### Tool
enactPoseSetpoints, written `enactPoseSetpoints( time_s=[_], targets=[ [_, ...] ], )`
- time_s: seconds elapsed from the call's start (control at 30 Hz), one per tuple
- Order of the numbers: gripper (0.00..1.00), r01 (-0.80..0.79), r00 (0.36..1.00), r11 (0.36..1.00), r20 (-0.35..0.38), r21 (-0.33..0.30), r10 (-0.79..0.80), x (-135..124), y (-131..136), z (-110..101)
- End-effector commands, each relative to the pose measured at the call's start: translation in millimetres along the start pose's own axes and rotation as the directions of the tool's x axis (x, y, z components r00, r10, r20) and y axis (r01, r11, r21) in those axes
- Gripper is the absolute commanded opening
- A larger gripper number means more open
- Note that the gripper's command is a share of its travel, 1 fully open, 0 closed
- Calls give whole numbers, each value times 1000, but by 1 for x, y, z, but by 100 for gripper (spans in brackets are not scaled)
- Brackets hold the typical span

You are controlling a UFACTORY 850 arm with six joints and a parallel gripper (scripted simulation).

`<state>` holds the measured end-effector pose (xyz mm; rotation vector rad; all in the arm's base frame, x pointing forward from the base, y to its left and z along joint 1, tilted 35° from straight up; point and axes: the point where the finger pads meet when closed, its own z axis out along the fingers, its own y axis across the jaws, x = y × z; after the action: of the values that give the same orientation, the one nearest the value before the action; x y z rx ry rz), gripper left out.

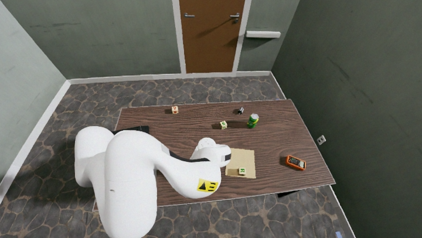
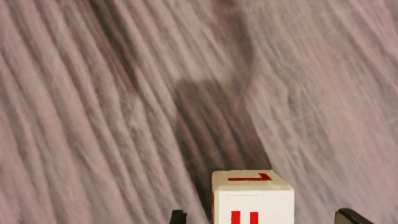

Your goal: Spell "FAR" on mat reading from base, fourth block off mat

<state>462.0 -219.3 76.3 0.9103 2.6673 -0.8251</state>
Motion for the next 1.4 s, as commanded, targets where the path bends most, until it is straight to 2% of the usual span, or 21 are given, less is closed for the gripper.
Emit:
enactPoseSetpoints(
  time_s=[0.0, 0.87, 1.37],
  targets=[
    [87, 0, 1000, 1000, 1, -1, 0, -1, 0, 0],
    [87, 0, 1000, 1000, 1, -1, 0, -1, 0, 1],
    [87, 0, 1000, 1000, 1, -1, 0, -1, 0, 39]
  ],
)
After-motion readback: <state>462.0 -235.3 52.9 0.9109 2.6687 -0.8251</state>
